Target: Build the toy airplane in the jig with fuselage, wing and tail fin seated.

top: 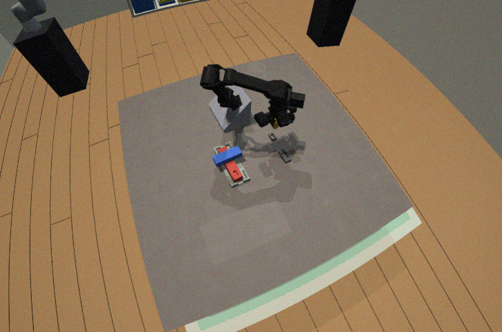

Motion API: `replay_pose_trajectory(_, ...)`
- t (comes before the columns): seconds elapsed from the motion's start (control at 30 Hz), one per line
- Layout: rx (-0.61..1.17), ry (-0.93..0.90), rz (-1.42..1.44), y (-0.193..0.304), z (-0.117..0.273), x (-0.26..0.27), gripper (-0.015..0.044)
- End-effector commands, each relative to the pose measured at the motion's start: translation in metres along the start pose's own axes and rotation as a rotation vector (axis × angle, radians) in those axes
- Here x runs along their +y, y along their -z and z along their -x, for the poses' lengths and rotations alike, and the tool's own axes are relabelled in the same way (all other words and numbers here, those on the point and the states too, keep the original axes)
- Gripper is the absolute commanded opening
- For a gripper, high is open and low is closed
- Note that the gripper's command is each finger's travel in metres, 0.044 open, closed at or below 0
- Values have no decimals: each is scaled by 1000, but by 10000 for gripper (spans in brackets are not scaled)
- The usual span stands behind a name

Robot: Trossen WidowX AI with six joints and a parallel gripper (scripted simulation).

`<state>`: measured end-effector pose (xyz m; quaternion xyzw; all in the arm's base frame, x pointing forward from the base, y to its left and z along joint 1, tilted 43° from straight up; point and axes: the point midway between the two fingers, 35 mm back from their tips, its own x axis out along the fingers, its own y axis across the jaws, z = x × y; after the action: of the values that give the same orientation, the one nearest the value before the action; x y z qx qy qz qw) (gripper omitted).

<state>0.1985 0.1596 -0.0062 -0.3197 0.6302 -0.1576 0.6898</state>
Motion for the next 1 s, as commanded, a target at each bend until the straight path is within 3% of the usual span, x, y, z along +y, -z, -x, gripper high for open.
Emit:
replay_pose_trajectory(0.0,-1,-10,0,-9,0,-8,0)
replay_pose_trajectory(0.97,0,-34,-18,-47,-9,-64,0)
